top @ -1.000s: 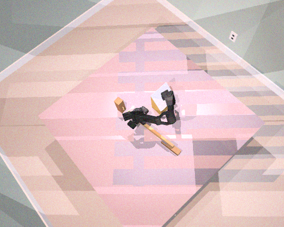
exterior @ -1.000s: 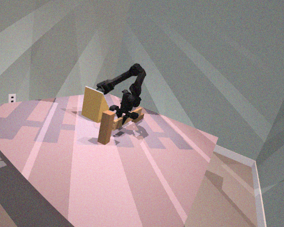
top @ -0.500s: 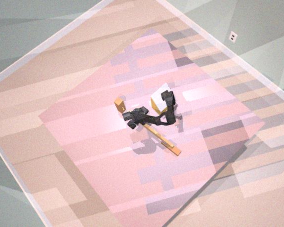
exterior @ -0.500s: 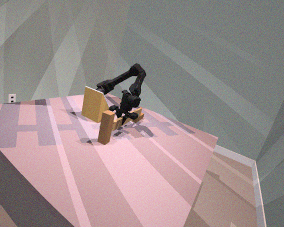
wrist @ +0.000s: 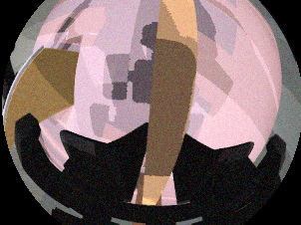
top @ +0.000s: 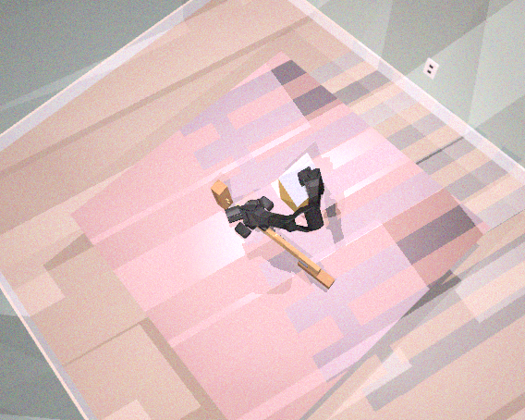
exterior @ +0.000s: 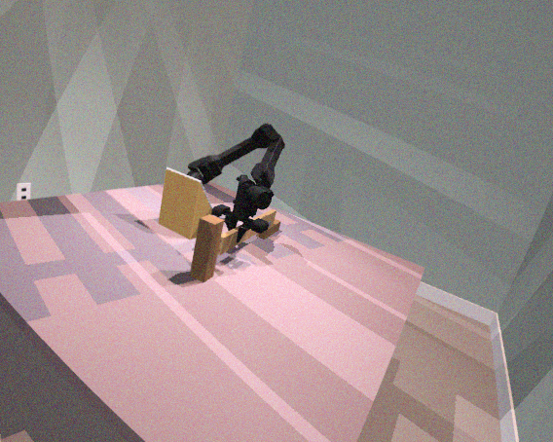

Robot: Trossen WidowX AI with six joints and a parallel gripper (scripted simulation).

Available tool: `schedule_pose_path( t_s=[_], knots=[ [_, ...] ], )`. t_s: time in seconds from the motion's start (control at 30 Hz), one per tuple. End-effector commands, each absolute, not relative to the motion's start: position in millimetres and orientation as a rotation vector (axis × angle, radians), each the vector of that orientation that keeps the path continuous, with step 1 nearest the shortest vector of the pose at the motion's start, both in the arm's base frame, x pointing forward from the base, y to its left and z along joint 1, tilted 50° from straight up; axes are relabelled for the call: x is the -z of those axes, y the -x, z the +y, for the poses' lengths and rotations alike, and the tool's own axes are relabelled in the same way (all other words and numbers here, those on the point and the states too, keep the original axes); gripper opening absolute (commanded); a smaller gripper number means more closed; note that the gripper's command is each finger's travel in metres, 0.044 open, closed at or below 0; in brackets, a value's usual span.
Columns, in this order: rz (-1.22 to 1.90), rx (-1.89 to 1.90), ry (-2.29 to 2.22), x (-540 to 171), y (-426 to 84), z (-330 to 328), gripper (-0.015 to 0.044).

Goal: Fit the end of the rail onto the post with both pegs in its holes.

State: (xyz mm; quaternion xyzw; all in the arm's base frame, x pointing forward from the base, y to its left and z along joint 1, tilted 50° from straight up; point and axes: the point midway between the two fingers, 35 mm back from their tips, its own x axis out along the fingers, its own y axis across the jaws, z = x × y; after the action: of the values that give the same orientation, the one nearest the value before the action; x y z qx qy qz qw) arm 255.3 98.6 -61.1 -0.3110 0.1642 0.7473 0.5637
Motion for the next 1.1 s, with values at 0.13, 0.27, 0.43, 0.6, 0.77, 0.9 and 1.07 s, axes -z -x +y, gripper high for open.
schedule_pose_path(
  t_s=[0.13,0.27,0.43,0.6,0.77,0.9,1.07],
  knots=[
    [0.383,-1.751,0.737,61.3,-259.7,94.5,0.0],
    [0.383,-1.751,0.738,62.1,-260.3,93.9,0.0],
    [0.383,-1.751,0.738,63.3,-261.0,93.5,0.0],
    [0.383,-1.751,0.738,64.7,-261.5,93.2,0.0],
    [0.383,-1.75,0.738,66.0,-262.0,92.6,0.0],
    [0.383,-1.75,0.738,66.6,-262.4,91.8,0.0],
    [0.383,-1.75,0.738,67.3,-262.9,90.5,0.0]
  ],
)
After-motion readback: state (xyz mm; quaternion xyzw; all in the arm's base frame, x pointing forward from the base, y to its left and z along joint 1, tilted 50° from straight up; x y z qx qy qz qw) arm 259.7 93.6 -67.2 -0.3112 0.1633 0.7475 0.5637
